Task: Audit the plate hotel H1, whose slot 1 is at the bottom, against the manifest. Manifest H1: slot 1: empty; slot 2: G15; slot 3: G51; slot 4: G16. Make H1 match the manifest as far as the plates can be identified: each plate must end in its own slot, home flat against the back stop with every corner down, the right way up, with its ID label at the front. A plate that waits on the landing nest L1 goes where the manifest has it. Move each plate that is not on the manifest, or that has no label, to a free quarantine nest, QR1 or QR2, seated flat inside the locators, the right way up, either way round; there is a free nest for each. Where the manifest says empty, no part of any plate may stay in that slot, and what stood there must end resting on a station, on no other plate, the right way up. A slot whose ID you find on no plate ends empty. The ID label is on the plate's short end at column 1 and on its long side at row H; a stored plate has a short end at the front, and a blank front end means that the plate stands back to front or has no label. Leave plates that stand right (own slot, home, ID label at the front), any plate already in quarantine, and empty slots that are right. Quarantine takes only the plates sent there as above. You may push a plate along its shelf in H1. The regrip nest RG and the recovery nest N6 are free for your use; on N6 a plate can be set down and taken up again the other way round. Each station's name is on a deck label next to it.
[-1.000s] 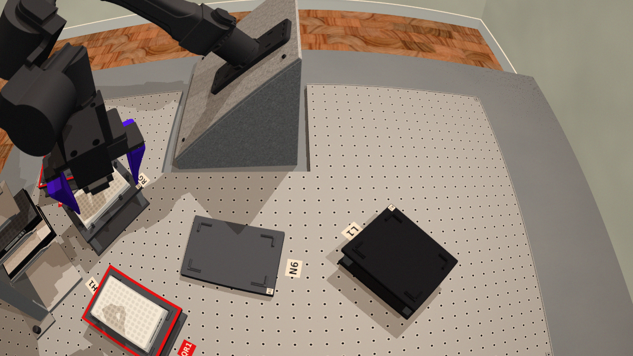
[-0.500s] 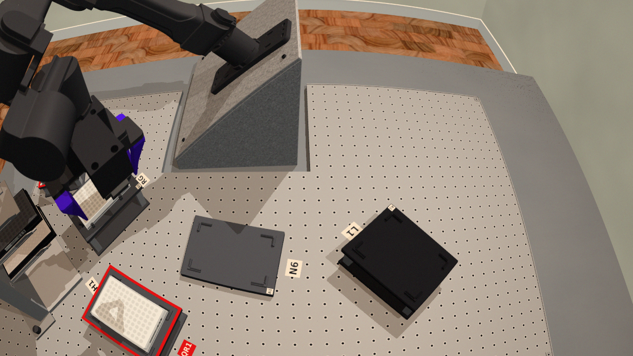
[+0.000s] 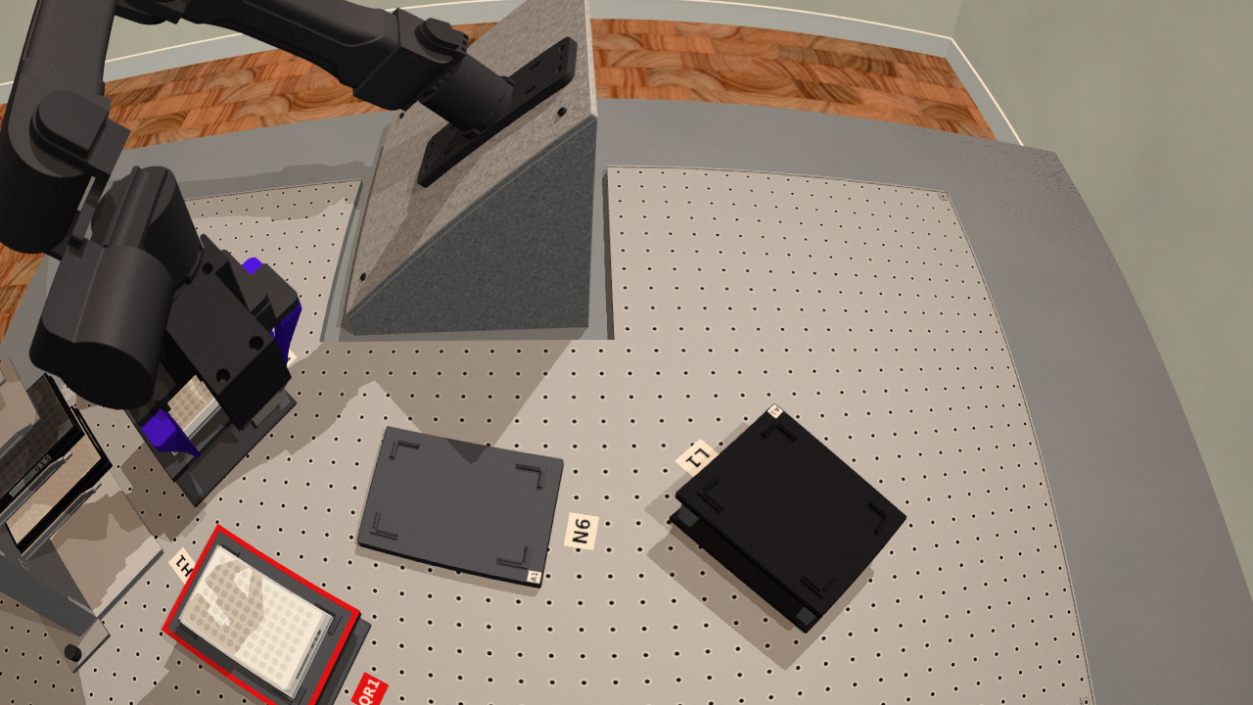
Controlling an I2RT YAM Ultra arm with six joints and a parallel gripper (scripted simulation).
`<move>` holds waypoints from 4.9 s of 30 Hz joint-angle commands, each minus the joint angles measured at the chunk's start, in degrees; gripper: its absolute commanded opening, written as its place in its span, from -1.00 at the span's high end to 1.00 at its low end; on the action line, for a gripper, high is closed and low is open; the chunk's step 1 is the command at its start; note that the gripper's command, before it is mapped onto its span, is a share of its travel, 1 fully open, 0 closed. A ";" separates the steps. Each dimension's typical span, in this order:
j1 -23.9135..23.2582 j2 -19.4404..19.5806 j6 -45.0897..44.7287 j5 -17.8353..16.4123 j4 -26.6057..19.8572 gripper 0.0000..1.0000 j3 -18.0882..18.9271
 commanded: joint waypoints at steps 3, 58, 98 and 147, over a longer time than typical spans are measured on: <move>-1.19 -0.49 -3.30 0.05 5.50 -1.00 -2.34; -7.63 0.19 -12.18 -0.17 20.80 -1.00 -10.83; -10.71 1.37 -16.38 -0.51 28.08 -1.00 -14.05; -9.95 1.01 -15.36 -0.42 26.30 -1.00 -13.33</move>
